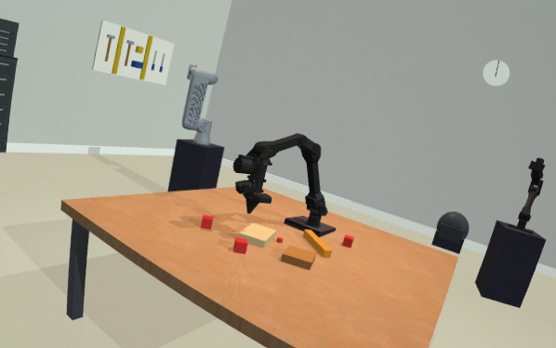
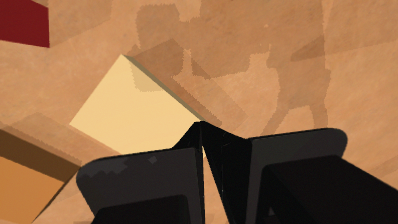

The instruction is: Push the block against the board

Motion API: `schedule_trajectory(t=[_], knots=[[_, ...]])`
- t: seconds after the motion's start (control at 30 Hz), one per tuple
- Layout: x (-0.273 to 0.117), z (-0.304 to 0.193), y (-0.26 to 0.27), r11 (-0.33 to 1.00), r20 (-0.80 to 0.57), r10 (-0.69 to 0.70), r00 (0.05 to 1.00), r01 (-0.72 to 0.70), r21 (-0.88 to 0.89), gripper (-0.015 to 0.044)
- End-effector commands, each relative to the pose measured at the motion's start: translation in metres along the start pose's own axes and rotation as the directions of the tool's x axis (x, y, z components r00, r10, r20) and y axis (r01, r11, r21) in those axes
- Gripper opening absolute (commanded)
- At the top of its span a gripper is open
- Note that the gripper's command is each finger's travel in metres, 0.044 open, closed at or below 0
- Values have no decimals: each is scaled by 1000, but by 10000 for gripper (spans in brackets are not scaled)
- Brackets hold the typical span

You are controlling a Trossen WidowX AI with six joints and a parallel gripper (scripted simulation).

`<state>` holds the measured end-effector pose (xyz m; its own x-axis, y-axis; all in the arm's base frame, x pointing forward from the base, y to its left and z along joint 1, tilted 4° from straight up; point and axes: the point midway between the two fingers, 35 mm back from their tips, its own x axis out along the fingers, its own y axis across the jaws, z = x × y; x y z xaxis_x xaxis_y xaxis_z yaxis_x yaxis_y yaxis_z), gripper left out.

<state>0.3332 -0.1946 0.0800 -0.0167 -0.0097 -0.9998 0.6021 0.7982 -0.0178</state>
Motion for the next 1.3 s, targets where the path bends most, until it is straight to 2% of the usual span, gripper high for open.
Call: schedule_trajectory(t=[0.0,0.27,0.57,0.77,0.87,0.93,1.27], knots=[[4,-19,-3,992,-12,-3,1000,2,-124,0],[9,-57,-9,921,-17,-4,1000,-3,-389,0],[20,-102,-16,763,-24,-5,1000,-11,-646,0],[24,-105,-16,748,-24,-6,1000,-12,-664,0],[63,-107,-16,743,-25,-6,1000,-12,-669,0],[75,-108,-17,741,-24,-6,1000,-12,-671,0],[75,-105,-15,741,-24,-6,1000,-12,-671,0]])
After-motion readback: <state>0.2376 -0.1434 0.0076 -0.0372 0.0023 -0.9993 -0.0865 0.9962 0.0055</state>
